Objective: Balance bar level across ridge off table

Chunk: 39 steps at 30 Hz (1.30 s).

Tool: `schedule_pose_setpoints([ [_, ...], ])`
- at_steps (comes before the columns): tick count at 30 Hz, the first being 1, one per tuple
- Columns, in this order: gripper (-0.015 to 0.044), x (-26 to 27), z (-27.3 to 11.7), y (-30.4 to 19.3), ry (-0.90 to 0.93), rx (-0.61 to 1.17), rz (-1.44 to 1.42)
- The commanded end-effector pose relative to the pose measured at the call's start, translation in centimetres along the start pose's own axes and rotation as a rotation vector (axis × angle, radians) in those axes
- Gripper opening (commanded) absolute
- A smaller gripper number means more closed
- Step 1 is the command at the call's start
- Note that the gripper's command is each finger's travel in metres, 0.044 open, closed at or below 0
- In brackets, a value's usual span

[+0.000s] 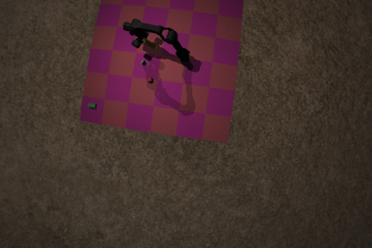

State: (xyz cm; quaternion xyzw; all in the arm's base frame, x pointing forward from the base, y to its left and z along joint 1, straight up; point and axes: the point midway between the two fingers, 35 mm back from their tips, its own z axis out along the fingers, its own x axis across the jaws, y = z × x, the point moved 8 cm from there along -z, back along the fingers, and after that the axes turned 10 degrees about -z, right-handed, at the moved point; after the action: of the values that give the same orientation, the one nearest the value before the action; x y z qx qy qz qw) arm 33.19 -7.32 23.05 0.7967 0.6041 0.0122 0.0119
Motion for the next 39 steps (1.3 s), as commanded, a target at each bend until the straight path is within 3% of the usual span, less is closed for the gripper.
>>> schedule_pose_setpoints([
  [1,0.0,1.1,-0.1,0.2,-0.002,0.0,-0.005],
  [39,0.0,14.8,-0.1,-1.2,0.011,0.001,-0.124],
])
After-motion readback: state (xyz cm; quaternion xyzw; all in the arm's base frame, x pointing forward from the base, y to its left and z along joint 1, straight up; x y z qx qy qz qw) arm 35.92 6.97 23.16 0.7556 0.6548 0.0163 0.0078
